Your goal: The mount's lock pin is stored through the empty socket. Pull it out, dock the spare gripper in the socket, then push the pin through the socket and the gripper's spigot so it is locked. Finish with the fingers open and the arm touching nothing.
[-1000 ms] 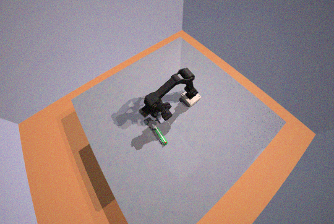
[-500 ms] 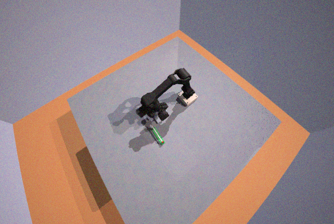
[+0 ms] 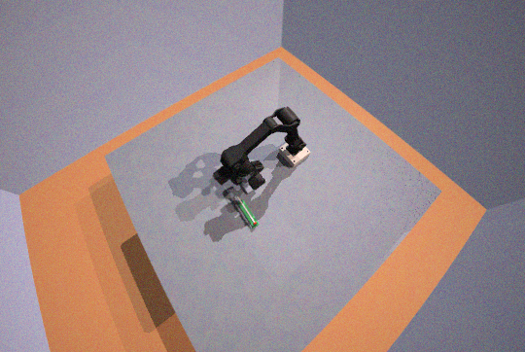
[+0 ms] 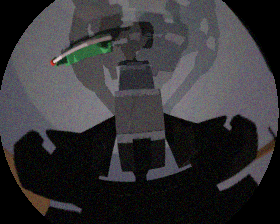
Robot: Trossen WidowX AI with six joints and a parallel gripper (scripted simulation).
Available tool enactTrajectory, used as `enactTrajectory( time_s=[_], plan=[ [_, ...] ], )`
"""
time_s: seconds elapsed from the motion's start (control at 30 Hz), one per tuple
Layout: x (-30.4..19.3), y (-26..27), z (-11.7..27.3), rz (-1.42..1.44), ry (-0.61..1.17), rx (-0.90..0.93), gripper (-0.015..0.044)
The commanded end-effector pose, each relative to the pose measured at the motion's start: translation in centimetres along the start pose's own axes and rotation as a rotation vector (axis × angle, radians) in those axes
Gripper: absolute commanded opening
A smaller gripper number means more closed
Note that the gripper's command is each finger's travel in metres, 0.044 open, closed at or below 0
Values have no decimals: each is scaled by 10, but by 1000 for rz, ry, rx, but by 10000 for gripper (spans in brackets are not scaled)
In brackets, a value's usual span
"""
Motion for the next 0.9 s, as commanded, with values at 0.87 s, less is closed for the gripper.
enactTrajectory(
  time_s=[0.87],
  plan=[
    [-34,0,19,-6,16,2,440]
  ],
)
Point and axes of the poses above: the point midway between the two fingers, 35 mm back from their tips, its own z axis back along the fingers, its own y axis across the jaws, x = y × z, the point moved 2 cm from there along z, back along the fingers
